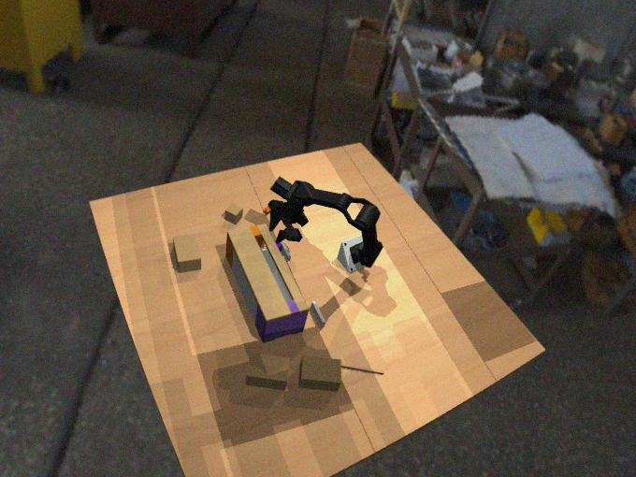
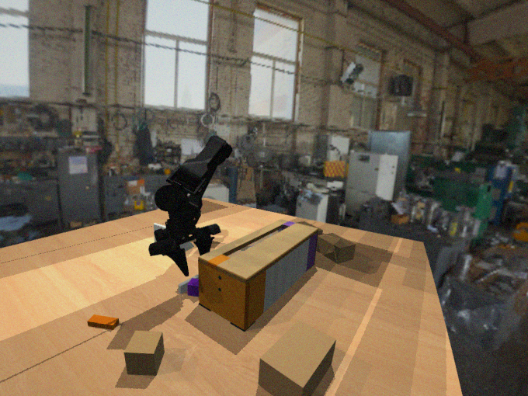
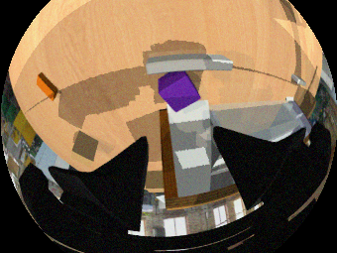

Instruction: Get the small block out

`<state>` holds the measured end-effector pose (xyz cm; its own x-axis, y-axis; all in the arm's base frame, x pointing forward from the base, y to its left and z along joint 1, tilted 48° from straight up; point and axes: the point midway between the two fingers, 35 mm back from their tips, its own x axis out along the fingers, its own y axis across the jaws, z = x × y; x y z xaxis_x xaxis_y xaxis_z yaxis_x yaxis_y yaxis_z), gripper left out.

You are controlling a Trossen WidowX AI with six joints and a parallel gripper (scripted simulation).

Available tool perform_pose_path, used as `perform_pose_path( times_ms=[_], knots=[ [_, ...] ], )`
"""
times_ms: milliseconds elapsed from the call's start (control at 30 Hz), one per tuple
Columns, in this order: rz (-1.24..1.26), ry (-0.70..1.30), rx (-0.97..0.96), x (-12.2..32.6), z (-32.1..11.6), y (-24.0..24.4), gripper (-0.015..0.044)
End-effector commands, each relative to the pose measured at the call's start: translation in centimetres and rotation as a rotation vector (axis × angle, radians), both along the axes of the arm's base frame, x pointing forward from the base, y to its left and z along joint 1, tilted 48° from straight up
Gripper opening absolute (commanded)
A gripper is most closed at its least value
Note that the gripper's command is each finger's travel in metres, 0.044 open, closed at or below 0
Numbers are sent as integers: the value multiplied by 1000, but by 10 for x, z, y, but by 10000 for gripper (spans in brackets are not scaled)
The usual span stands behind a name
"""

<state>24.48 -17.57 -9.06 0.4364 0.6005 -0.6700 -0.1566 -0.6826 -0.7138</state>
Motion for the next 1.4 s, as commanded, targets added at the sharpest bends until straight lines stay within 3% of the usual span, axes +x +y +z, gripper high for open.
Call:
perform_pose_path(
  times_ms=[0, 1200, 1367],
  knots=[
    [-5, 3, 8, -1, -5, 7, 285],
    [-4, 2, 11, 3, -38, 51, 285],
    [-4, 2, 11, 3, -38, 51, 154]
  ],
)
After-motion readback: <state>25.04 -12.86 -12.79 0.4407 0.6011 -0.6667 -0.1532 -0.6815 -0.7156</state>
